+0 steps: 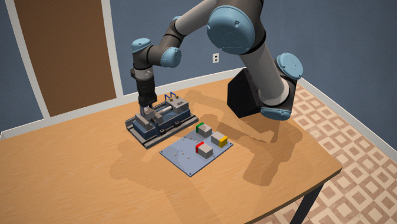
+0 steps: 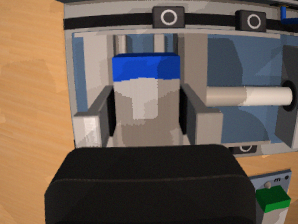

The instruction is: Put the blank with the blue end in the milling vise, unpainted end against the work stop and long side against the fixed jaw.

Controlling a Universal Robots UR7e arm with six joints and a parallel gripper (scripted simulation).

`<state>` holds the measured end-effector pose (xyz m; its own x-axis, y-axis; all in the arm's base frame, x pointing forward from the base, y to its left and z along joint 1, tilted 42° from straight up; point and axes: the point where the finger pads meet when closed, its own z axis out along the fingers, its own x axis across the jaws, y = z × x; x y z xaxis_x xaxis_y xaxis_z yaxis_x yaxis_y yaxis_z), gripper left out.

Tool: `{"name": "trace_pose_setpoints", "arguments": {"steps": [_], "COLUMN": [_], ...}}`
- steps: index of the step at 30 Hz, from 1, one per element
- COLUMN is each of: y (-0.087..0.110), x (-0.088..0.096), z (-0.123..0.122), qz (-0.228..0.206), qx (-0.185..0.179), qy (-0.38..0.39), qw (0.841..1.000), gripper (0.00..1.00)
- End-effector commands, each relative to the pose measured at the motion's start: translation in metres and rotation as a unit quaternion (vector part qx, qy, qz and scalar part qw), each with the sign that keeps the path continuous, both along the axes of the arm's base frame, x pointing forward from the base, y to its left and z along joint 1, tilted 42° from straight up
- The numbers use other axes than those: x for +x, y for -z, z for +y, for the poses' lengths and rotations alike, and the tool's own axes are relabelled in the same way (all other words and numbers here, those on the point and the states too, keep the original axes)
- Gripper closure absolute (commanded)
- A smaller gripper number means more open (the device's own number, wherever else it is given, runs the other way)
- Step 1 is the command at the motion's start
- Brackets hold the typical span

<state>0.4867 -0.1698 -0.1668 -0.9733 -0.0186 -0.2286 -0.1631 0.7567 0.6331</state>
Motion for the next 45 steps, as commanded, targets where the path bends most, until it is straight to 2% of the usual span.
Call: {"name": "trace_pose_setpoints", "arguments": {"steps": [1,45], "y": [-0.0004,0.0035], "x": [0.0003,0.0011], "z": [-0.0008,0.0026], "qz": [0.0,0.0], "qx": [-0.001,-0.001], "qy": [0.0,0.0], "qw": [1.0,1.0], "gripper": [1.0,1.0]}}
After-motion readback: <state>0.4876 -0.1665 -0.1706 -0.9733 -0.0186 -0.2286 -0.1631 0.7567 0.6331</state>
